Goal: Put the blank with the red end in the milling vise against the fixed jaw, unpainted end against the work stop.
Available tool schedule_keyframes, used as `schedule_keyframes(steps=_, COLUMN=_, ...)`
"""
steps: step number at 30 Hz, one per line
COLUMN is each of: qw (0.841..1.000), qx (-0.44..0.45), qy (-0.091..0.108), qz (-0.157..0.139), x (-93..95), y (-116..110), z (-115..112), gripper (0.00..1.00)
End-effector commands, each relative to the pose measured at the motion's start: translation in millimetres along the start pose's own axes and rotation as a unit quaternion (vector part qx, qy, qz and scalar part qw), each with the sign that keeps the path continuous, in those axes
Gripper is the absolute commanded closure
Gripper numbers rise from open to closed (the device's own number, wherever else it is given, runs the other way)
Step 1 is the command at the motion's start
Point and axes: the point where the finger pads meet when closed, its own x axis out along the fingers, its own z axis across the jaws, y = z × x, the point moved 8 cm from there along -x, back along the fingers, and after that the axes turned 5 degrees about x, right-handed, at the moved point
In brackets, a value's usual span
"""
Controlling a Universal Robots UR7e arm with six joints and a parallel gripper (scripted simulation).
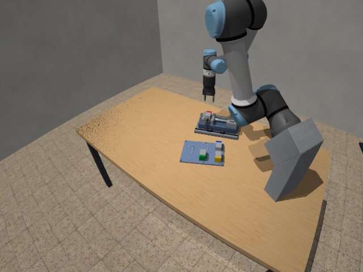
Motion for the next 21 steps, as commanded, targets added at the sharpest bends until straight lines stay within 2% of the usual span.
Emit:
schedule_keyframes(steps=1, qw=1.000, qx=0.000, qy=0.001, qz=0.000, x=0.9, y=0.2, z=-0.3, gripper=0.00)
schedule_keyframes(steps=21, qw=1.000, qx=0.000, qy=0.001, qz=0.000, x=6.5, y=0.1, z=-0.4, gripper=0.00)
